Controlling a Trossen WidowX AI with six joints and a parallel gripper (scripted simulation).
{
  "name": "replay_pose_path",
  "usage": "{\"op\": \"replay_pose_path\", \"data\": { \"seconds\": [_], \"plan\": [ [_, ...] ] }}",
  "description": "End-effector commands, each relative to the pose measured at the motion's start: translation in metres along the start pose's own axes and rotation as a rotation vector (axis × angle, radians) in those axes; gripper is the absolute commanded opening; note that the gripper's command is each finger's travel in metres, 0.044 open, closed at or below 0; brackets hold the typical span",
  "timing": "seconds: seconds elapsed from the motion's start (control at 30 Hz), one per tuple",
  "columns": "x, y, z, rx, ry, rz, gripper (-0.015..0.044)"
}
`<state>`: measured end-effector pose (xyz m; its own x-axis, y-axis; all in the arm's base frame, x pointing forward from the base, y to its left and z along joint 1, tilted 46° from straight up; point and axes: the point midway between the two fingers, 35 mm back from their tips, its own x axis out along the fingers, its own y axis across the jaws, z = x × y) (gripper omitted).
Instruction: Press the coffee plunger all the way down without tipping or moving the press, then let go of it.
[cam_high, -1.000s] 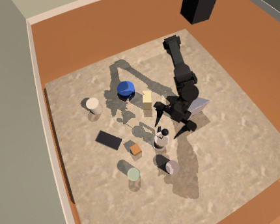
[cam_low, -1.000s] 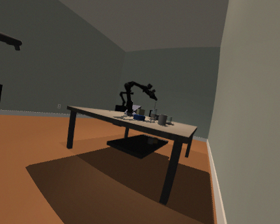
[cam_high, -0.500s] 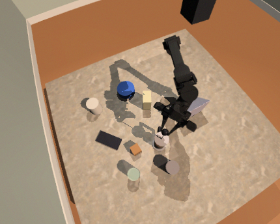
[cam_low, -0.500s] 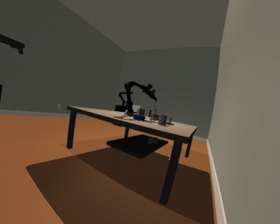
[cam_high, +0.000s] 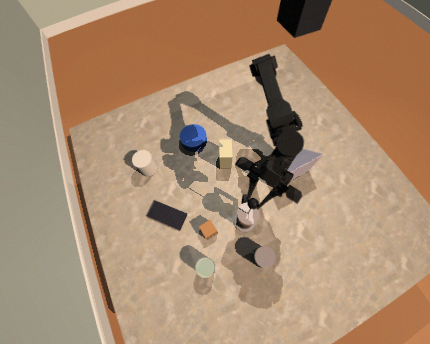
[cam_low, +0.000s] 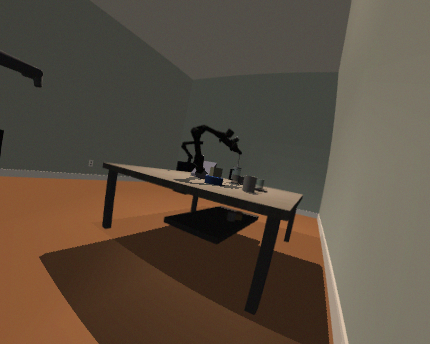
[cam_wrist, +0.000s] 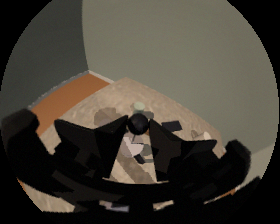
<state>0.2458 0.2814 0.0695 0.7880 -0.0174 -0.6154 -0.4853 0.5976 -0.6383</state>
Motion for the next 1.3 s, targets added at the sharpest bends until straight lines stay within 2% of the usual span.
{"op": "replay_pose_path", "data": {
  "seconds": [0.0,1.27],
  "plan": [
    [0.006,0.001,-0.008,-0.004,0.012,0.003,0.0127],
    [0.044,0.003,-0.059,-0.004,0.013,0.004,0.0127]
  ]
}}
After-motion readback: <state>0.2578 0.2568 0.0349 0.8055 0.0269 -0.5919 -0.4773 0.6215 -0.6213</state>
